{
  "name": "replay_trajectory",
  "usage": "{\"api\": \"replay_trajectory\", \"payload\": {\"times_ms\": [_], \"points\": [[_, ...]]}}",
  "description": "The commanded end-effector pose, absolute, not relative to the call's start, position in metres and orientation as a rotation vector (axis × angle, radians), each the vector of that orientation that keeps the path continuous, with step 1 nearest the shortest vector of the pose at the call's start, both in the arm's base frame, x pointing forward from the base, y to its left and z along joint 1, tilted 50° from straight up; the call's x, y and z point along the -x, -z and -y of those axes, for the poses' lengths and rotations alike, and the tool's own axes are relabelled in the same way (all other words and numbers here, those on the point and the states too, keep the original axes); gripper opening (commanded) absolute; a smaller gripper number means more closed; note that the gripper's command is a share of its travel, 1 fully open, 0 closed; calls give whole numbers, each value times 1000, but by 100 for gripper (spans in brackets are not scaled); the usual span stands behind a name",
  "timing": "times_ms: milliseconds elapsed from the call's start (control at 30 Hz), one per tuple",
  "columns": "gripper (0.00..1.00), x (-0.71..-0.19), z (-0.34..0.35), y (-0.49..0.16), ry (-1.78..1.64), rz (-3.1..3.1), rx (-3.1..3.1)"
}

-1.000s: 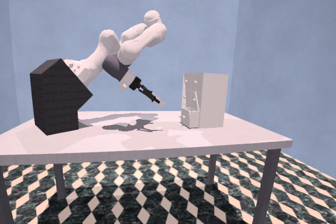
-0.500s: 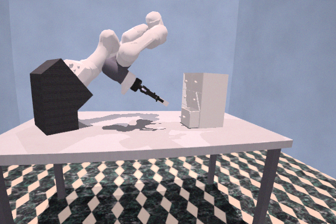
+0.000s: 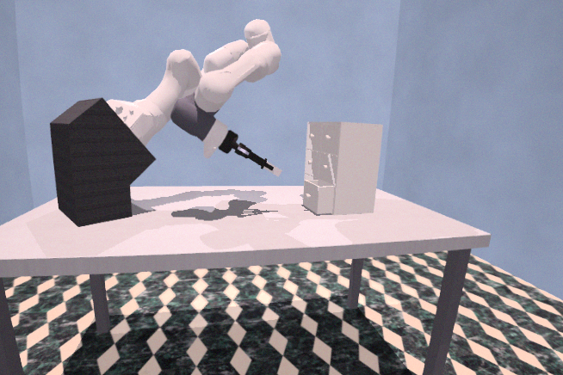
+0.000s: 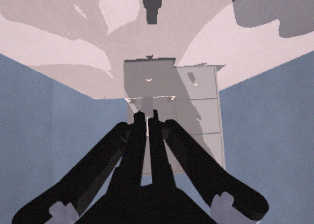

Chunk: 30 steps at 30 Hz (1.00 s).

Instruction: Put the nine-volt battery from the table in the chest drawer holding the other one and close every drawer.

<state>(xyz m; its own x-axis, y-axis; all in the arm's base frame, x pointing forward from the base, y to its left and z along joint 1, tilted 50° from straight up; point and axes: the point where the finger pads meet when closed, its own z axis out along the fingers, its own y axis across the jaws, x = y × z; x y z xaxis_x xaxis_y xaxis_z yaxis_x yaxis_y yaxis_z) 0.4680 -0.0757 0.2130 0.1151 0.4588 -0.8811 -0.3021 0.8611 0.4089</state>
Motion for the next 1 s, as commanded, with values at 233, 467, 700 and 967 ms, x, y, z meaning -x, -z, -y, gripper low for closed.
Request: {"api": "replay_trajectory", "payload": {"times_ms": [233, 467, 700, 967], "points": [[0, -475, 73, -213, -551, -1340, -131], [0, -491, 67, -211, -551, -1340, -131], [0, -526, 52, -206, -551, -1340, -131], [0, -559, 38, -201, -551, -1340, -131]]}}
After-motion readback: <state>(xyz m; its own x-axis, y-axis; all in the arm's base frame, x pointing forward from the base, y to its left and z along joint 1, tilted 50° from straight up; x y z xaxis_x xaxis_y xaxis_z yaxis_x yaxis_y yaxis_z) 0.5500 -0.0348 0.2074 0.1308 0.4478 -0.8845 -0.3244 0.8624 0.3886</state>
